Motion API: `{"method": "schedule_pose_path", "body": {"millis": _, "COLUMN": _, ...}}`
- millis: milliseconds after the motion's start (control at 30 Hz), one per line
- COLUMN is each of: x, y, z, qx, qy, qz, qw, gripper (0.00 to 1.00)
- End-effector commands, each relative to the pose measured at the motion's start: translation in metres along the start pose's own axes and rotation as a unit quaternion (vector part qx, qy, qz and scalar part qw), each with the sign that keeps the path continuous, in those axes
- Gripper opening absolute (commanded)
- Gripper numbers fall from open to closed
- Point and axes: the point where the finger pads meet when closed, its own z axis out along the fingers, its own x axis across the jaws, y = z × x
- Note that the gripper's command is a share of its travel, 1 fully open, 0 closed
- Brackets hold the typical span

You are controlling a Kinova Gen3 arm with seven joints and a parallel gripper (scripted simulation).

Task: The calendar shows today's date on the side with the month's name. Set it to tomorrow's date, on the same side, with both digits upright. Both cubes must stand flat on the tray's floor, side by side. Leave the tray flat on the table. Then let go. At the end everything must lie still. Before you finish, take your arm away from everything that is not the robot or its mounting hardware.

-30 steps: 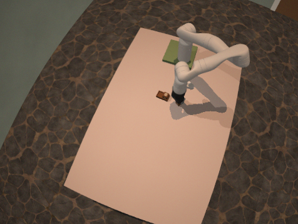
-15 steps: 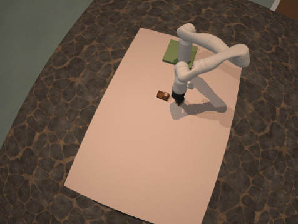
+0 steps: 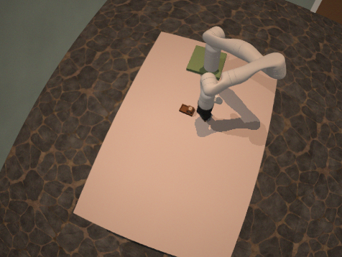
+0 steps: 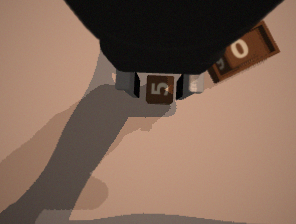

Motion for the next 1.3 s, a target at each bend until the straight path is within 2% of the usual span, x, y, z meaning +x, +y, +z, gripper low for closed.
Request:
{"method": "schedule_pose_path", "body": {"millis": 0, "x": -0.0022, "y": 0.0001, "z": 0.0051, "qx": 0.001, "qy": -0.003, "qz": 0.001, "qw": 1.000, "gripper": 0.90}}
{"method": "schedule_pose_path", "body": {"millis": 267, "x": -0.0023, "y": 0.0001, "z": 0.0139, "qx": 0.001, "qy": -0.003, "qz": 0.001, "qw": 1.000, "gripper": 0.90}}
{"method": "schedule_pose_path", "body": {"millis": 1267, "x": -0.0023, "y": 0.0001, "z": 0.0144, "qx": 0.001, "qy": -0.003, "qz": 0.001, "qw": 1.000, "gripper": 0.90}}
